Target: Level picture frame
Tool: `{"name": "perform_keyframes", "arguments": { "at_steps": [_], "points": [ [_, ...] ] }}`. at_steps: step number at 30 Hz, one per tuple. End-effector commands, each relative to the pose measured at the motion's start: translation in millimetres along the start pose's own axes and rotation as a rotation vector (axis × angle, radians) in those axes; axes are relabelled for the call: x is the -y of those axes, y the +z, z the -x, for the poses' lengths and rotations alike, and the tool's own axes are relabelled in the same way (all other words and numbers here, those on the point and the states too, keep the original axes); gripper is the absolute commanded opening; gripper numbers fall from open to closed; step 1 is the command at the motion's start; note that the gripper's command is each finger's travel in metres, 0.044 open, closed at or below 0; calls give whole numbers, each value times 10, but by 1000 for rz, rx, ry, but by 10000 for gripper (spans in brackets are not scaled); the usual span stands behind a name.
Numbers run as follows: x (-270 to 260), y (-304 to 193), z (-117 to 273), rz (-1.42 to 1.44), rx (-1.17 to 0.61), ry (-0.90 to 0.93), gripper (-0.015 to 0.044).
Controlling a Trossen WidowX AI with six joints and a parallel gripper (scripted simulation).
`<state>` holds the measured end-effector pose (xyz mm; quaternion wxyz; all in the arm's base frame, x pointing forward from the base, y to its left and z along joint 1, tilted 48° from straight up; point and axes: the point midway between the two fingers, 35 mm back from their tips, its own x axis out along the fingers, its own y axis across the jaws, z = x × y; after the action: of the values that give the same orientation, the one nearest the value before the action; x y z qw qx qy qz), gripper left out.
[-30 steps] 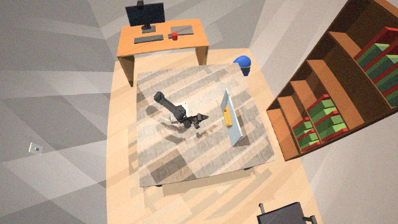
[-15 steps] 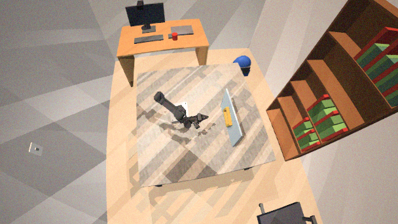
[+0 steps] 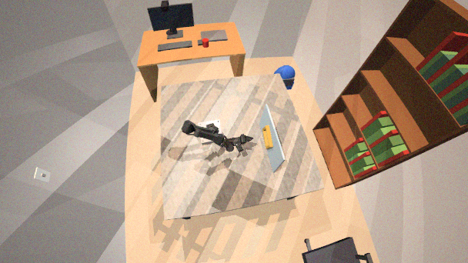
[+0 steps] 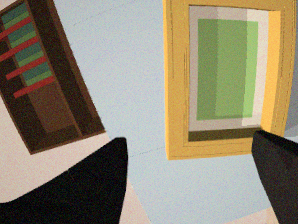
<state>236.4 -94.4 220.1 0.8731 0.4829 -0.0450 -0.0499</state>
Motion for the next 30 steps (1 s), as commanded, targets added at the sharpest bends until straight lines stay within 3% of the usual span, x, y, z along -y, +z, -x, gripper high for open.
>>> {"name": "perform_keyframes", "arguments": {
  "at_steps": [1,17,30],
  "points": [
    [69,-34,-108,-12,2,3,260],
    [64,-25,-139,-12,2,3,260],
    [67,-31,-908,-14,4,6,260]
  ]
}}
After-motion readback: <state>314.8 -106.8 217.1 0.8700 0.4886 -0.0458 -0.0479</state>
